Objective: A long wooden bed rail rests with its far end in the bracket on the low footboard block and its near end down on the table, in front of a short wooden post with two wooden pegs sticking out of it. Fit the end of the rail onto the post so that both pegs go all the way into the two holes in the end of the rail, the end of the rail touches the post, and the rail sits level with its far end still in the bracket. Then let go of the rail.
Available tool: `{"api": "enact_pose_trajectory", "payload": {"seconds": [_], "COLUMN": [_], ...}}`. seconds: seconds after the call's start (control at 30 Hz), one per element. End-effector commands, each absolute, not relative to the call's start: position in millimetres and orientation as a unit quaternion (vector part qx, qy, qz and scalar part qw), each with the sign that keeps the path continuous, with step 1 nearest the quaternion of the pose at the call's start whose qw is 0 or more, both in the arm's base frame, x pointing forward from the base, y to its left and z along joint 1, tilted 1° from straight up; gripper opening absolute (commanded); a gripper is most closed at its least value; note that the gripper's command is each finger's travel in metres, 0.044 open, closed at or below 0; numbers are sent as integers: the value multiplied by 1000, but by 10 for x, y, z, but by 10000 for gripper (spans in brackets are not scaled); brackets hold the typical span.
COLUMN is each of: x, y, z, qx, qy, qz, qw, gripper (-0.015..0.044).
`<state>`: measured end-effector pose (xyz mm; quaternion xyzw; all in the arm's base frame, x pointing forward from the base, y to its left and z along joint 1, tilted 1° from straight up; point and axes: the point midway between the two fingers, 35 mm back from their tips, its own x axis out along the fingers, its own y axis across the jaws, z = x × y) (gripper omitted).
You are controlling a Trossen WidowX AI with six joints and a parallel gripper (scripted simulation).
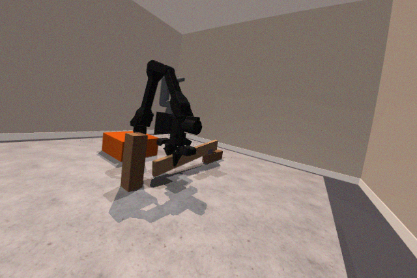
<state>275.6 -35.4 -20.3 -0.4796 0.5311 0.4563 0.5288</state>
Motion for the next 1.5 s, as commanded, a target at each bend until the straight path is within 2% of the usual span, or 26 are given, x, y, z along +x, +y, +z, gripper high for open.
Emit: {"api": "enact_pose_trajectory", "payload": {"seconds": [0.0, 1.47], "x": [2791, 2806], "y": [-349, -346], "z": [-158, 67], "qx": [-482, -482], "qy": [527, 527], "qz": [456, 456], "qw": [532, 532], "gripper": [0, 0]}}
